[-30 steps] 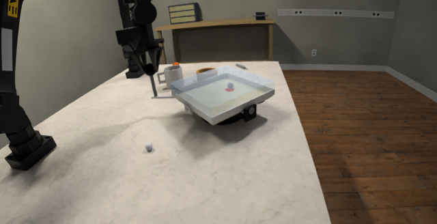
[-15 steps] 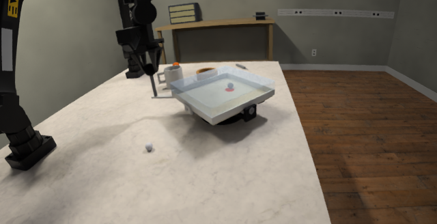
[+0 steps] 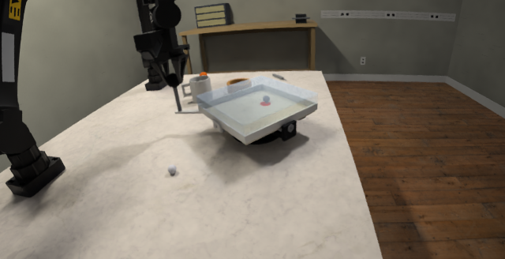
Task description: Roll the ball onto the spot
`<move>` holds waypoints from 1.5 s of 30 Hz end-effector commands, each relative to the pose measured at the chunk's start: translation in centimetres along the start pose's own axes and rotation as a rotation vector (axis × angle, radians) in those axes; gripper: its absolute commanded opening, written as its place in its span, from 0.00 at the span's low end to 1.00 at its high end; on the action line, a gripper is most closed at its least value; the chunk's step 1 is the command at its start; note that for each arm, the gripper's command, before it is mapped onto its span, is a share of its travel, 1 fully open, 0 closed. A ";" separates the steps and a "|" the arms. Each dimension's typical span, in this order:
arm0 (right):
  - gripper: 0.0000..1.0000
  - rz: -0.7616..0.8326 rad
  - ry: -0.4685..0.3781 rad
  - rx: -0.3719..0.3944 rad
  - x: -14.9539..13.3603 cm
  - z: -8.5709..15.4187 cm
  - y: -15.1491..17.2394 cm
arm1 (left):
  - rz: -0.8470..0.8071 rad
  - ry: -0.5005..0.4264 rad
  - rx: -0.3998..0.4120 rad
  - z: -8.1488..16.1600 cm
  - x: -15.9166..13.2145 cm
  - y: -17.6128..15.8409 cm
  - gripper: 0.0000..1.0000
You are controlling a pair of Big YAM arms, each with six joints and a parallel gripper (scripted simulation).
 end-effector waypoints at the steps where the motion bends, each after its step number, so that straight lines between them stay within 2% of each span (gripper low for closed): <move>1: 1.00 -0.013 -0.062 -0.025 3.3 -0.6 -1.2 | -0.004 -0.048 0.022 0.8 3.0 0.4 0.00; 23: 1.00 -0.013 -0.062 -0.025 3.3 -0.6 -1.2 | -0.004 -0.049 0.023 0.7 3.0 0.3 0.00; 25: 1.00 -0.013 -0.062 -0.025 3.3 -0.6 -1.2 | -0.015 0.003 -0.005 -1.5 0.4 0.1 0.00; 27: 1.00 -0.013 -0.062 -0.025 3.3 -0.6 -1.2 | -0.007 0.003 -0.005 -1.4 0.0 0.5 0.00; 37: 1.00 -0.013 -0.062 -0.025 3.3 -0.6 -1.2 | -0.004 -0.059 0.031 3.5 0.3 1.5 0.00; 40: 1.00 -0.013 -0.062 -0.025 3.3 -0.6 -1.2 | -0.004 -0.061 0.032 3.7 0.4 1.6 0.00; 41: 1.00 -0.013 -0.062 -0.025 3.3 -0.6 -1.2 | -0.004 -0.045 0.024 2.9 0.1 1.5 0.00; 45: 1.00 -0.013 -0.062 -0.025 3.3 -0.6 -1.2 | -0.004 -0.053 0.029 3.3 0.5 1.7 0.00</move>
Point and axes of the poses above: on each arm, the point where the finger pads meet when closed, its own z axis back along the fingers, its own y axis across the jaws, x = y × z, the point moved 3 cm from there along z, back along the fingers, and after that the axes turned 9 degrees about z, right-handed, at the moved point
